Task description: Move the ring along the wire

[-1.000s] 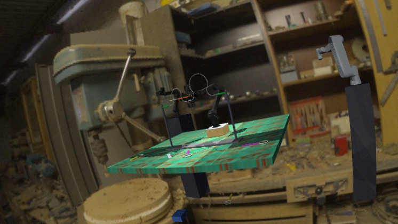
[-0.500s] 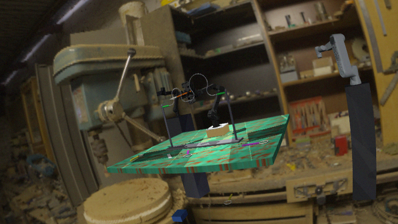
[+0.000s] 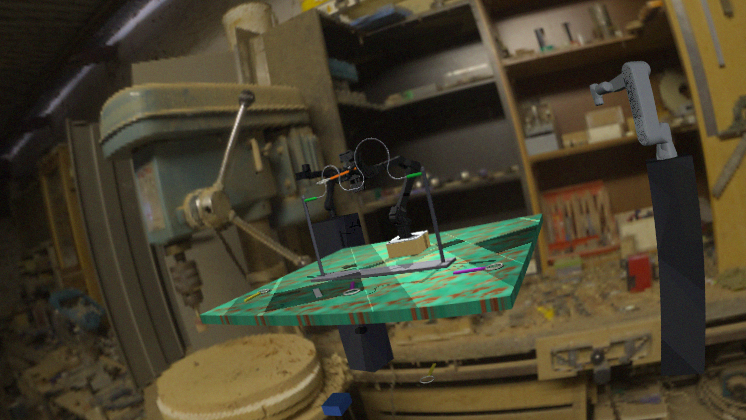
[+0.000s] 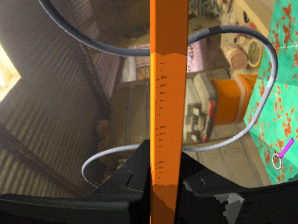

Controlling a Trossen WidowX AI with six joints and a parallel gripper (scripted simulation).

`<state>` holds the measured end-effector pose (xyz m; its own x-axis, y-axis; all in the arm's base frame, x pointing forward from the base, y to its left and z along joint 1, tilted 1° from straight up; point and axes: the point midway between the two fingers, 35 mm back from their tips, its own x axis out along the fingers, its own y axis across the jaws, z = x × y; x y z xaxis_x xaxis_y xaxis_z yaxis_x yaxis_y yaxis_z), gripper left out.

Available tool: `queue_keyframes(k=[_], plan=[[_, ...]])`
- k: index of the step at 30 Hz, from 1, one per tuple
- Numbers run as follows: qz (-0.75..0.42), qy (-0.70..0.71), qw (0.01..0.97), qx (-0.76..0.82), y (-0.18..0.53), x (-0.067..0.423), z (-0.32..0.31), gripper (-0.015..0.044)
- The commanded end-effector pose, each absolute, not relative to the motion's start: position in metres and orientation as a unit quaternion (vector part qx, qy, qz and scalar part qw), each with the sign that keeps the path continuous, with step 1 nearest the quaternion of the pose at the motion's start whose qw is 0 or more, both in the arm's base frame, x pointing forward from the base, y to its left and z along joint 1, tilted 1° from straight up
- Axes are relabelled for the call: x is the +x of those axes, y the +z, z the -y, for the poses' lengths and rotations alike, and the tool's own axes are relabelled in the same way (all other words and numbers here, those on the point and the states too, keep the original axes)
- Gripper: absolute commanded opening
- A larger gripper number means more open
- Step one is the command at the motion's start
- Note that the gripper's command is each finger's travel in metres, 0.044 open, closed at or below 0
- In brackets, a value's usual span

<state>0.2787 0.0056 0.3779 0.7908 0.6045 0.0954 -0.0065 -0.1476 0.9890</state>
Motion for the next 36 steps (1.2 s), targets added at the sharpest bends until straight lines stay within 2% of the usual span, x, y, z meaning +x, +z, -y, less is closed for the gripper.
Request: queue_keyframes(k=[1,36], plan=[[-0.211,0.247,0.637,0.699,0.379,0.279,-0.006,-0.015],[-0.245,0.189,0.838,0.449,0.338,0.281,0.004,-0.015]])
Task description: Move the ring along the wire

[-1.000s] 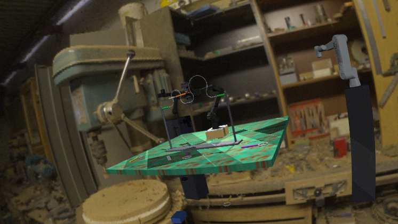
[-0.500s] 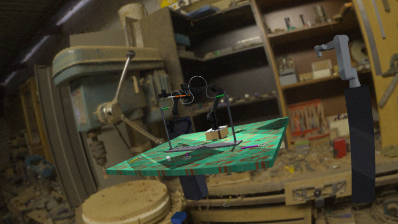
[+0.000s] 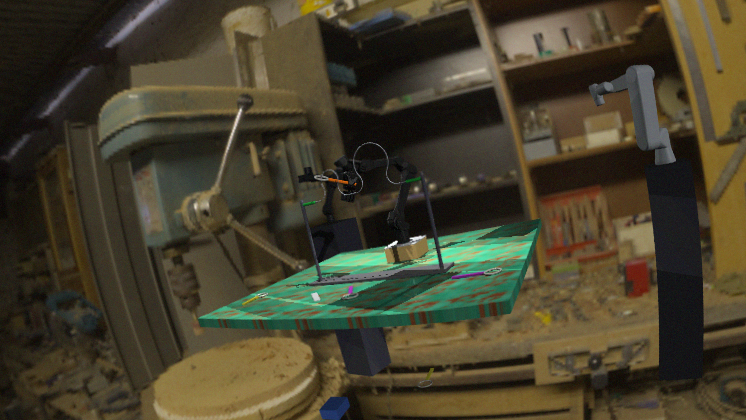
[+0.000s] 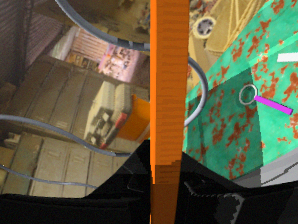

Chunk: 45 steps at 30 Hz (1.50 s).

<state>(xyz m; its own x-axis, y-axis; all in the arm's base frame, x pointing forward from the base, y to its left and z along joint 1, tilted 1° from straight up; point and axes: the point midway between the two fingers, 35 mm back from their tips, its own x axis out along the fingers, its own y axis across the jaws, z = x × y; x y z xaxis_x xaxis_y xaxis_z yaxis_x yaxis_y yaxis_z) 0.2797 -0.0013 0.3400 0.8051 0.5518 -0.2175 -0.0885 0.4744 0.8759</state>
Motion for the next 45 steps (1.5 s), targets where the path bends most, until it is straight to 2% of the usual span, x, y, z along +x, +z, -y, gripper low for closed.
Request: queue_keyframes(k=[1,25,45], plan=[[-0.246,0.186,0.844,0.439,0.337,0.282,0.005,-0.015],[-0.253,0.117,0.941,0.19,0.312,0.286,0.033,-0.015],[-0.241,0.054,0.969,-0.023,0.306,0.29,0.062,-0.015]])
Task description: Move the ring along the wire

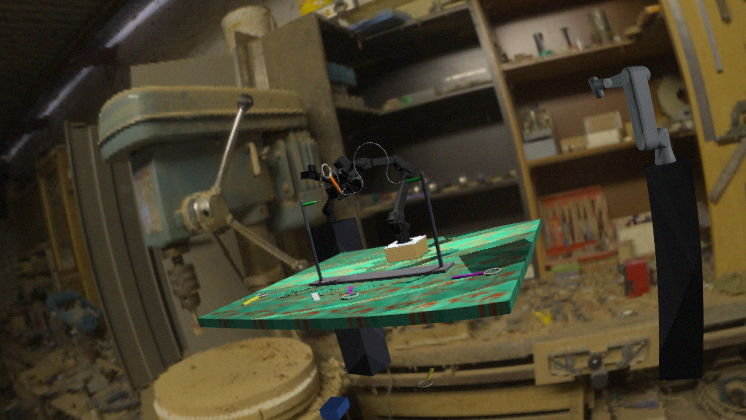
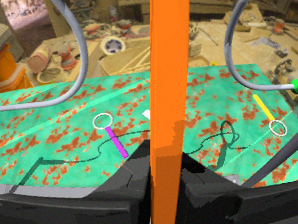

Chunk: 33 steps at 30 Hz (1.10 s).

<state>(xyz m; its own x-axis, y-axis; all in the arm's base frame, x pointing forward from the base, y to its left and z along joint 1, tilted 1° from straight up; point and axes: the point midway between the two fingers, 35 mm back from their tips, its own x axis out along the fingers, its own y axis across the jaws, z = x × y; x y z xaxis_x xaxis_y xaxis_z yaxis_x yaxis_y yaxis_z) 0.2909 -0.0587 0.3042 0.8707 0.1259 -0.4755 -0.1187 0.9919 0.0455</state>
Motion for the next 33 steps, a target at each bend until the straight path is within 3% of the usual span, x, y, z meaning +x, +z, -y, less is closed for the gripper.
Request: queue_keyframes(k=[1,33], plan=[[-0.24,0.051,0.969,-0.034,0.306,0.29,0.064,-0.015],[-0.193,-0.051,0.908,-0.368,0.324,0.296,0.109,-0.015]])
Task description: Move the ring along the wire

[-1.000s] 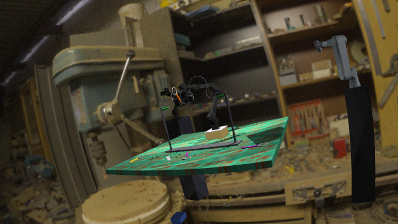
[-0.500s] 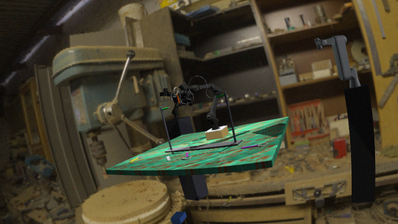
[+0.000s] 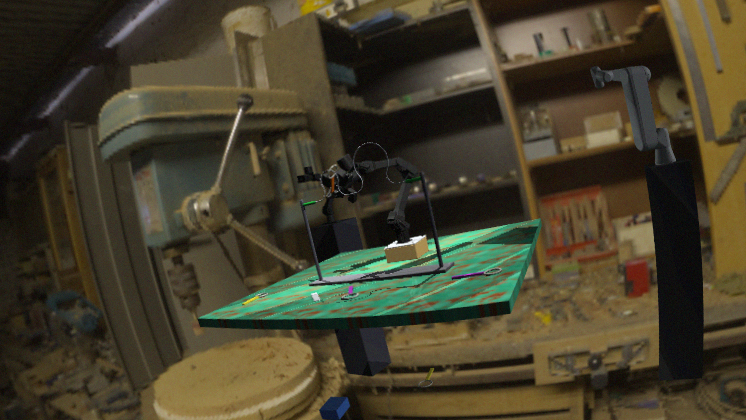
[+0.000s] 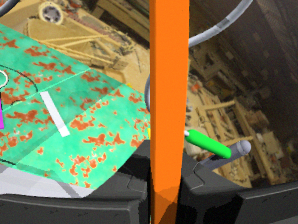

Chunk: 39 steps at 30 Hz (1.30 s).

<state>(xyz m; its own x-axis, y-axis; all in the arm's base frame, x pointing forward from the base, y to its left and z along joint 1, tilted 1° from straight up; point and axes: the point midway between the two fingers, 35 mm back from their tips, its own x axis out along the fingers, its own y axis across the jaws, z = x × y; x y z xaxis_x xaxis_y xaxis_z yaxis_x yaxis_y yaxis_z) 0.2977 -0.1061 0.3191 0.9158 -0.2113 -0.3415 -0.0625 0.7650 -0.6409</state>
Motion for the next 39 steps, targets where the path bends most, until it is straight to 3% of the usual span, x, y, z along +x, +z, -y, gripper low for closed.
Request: queue_keyframes(k=[1,39], plan=[[-0.191,-0.054,0.904,-0.378,0.325,0.296,0.11,-0.015],[-0.106,-0.159,0.686,-0.702,0.377,0.297,0.131,-0.015]])
